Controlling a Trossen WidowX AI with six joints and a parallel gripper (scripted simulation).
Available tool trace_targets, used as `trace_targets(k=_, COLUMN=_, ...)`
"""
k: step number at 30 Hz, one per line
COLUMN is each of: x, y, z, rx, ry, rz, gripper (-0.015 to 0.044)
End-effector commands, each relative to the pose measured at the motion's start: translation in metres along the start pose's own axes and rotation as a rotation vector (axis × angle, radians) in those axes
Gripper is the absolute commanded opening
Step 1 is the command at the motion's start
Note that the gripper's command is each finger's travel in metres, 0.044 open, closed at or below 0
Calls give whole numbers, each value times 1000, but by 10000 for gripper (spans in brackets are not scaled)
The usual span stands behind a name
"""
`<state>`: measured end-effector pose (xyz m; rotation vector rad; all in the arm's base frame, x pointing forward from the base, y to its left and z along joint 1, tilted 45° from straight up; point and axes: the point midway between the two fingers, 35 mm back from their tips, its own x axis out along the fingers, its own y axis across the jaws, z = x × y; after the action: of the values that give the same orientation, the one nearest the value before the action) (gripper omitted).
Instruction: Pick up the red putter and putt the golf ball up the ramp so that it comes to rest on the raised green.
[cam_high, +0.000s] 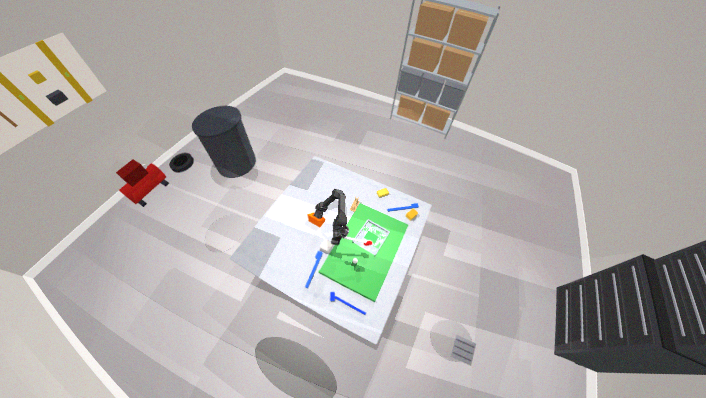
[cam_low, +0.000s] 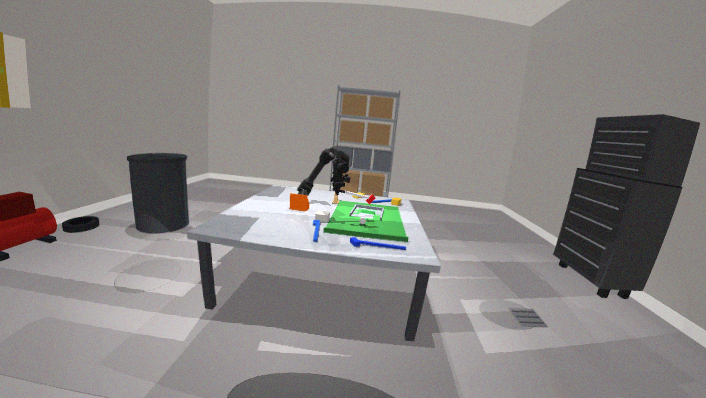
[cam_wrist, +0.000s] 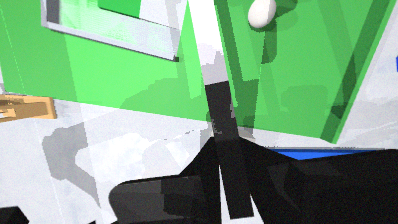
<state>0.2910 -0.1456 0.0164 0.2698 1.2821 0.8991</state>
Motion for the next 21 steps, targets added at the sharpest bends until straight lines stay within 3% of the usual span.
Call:
trace_targets(k=1, x=0, y=-22, z=-14, rx=105, ry=14, rz=-7, gripper=0)
trace_targets(k=13, x=9, y=-75, z=-61, rx=399, ry=66, rz=-7, gripper=0)
trace_targets(k=21, x=16, y=-78, z=-64, rx=415, ry=69, rz=-7, gripper=0)
